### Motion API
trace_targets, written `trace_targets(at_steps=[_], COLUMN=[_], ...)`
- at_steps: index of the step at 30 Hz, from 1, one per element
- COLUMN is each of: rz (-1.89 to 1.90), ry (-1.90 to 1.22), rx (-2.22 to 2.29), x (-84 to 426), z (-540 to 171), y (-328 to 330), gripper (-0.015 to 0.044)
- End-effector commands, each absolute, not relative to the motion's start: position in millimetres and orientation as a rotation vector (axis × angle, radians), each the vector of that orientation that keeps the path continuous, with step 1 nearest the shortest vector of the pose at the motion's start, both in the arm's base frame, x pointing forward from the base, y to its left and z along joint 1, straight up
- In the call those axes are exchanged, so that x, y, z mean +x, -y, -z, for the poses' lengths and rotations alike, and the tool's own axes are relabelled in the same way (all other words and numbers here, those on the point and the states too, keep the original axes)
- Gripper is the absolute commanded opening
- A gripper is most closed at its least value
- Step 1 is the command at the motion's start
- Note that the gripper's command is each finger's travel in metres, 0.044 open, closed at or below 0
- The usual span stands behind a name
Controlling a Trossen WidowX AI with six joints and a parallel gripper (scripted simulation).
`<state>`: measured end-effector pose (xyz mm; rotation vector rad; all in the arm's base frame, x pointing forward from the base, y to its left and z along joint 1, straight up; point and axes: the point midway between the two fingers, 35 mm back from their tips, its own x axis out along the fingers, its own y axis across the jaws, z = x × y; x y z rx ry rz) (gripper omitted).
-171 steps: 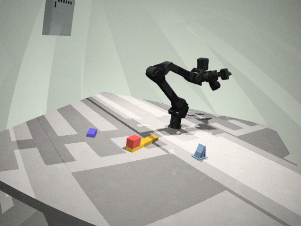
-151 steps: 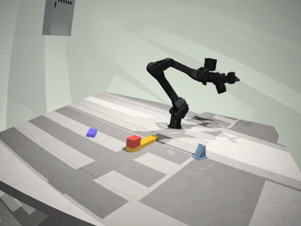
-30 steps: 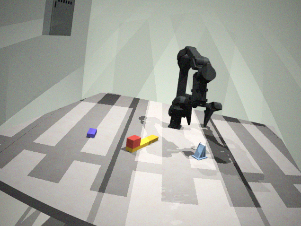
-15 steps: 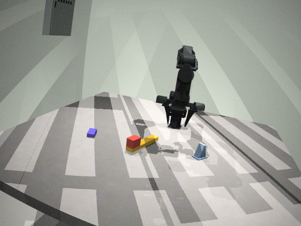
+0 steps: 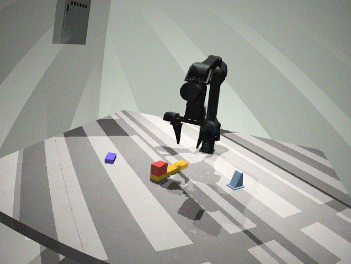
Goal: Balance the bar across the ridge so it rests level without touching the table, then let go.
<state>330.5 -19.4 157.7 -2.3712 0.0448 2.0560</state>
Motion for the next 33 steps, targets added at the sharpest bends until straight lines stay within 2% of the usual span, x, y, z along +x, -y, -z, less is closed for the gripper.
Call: trace_targets(at_steps=[1, 14, 26, 33], rz=[-2.062, -2.076, -2.076, -2.076], ry=[-0.118, -0.243, -0.243, -0.242], rx=[-2.288, -2.133, -2.133, -2.133], x=[328, 317, 319, 319], z=[-157, -152, -79, -73], y=[38, 73, 73, 73], gripper=[0.0315, 0.0315, 0.0315, 0.0315])
